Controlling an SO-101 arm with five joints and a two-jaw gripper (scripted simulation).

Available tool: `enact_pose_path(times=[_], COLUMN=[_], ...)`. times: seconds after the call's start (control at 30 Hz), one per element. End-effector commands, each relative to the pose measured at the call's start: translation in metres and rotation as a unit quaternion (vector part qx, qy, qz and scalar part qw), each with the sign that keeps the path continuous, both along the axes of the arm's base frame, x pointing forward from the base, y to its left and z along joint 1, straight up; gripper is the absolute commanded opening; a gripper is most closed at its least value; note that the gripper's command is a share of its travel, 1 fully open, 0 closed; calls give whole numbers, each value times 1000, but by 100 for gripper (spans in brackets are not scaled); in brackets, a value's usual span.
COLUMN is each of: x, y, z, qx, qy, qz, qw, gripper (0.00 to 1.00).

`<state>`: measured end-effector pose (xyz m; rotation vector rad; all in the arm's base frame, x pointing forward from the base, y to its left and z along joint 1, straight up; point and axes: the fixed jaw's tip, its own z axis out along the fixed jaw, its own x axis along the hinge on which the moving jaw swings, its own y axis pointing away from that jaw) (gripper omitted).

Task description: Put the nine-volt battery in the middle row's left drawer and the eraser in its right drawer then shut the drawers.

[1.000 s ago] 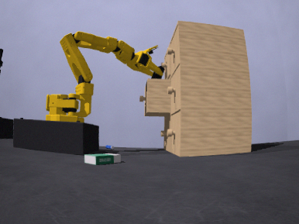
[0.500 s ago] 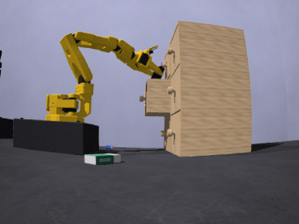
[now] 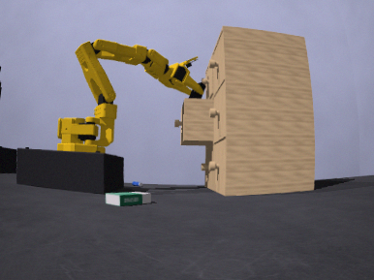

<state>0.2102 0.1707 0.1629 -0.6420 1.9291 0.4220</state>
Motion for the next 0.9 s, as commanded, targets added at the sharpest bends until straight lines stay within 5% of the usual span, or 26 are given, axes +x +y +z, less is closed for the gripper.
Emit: enact_pose_path(times=[0.0,0.57,0.87], x=[6,6,4], y=[-2,-3,-2], z=[24,19,-15], qx=[23,19,19], qy=[-36,-30,-30], qz=[-9,-9,-5], qw=[999,999,999], gripper=[0,0,0])
